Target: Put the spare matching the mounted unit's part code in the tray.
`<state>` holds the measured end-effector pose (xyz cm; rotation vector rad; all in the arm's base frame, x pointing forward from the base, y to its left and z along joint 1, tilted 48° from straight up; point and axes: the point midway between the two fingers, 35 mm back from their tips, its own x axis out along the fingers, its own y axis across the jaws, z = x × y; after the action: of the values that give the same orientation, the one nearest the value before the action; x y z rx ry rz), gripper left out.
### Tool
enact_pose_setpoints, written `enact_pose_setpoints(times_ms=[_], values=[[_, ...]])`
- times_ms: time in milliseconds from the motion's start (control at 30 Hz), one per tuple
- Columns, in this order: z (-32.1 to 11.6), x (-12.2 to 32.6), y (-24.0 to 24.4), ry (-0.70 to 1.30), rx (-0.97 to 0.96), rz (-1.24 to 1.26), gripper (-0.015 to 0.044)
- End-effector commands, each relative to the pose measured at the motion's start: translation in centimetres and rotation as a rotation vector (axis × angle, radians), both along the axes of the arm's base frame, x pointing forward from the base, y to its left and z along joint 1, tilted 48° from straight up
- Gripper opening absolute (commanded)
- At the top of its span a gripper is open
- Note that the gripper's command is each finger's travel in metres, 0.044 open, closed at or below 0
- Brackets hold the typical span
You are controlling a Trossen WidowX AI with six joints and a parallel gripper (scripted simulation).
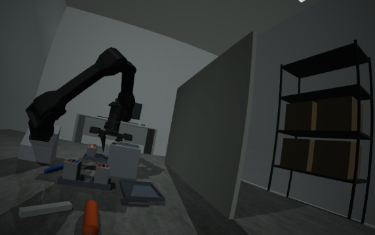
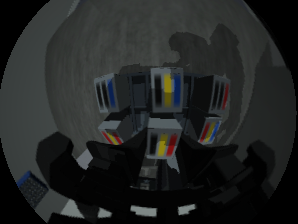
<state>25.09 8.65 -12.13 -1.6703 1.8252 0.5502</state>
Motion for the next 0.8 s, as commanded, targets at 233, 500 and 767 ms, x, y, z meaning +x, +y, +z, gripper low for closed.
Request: enact_pose_setpoints(times_ms=[233, 500, 767], values=[[4.0, 0.3, 4.5, -0.021, 0.018, 0.009, 0.0000], [4.0, 0.3, 4.4, -0.016, 0.011, 0.012, 0.0000], [6.0, 0.3, 7.6, -0.019, 0.018, 0.010, 0.0000]])
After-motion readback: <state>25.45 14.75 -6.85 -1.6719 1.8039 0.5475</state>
